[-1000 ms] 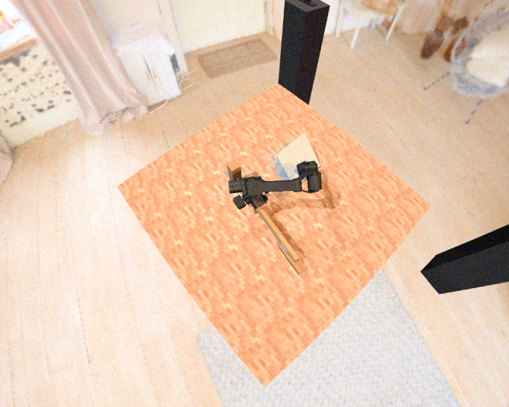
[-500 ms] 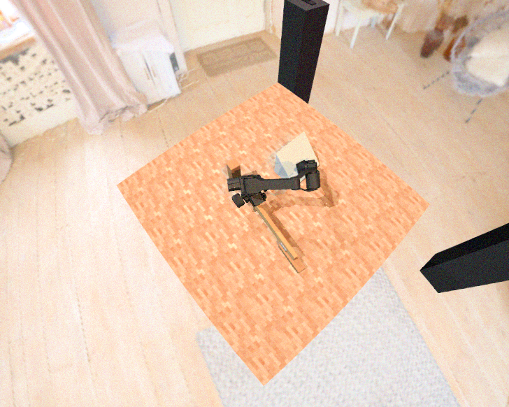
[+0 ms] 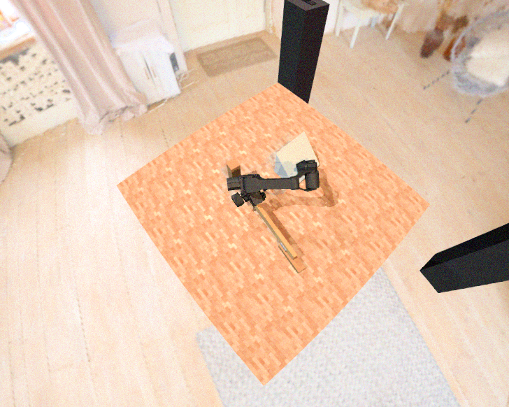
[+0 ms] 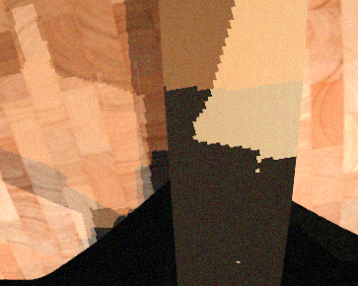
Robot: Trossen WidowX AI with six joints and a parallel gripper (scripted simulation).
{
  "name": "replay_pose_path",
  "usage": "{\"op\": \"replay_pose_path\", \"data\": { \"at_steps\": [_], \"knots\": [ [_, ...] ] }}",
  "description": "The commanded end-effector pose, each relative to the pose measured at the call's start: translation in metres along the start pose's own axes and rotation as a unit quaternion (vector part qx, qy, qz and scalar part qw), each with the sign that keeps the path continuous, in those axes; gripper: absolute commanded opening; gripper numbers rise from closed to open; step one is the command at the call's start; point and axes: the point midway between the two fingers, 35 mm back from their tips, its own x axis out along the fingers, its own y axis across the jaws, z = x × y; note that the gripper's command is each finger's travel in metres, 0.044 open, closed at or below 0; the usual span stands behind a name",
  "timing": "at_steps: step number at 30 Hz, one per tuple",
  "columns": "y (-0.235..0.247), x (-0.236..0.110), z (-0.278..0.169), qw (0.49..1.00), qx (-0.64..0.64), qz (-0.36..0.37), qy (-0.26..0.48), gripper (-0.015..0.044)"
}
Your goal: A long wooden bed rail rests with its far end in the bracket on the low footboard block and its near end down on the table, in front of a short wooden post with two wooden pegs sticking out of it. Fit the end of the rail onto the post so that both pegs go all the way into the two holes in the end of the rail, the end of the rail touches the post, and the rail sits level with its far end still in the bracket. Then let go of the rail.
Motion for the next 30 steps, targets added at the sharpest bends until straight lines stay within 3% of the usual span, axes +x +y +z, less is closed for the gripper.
{"op": "replay_pose_path", "data": {
  "at_steps": [1,30],
  "knots": [
    [-0.0016,-0.0028,-0.0034,1.000,-0.001,-0.005,0.002,0.0000],
    [-0.0016,-0.0046,-0.0124,1.000,-0.001,-0.005,0.002,0.0000]
  ]
}}
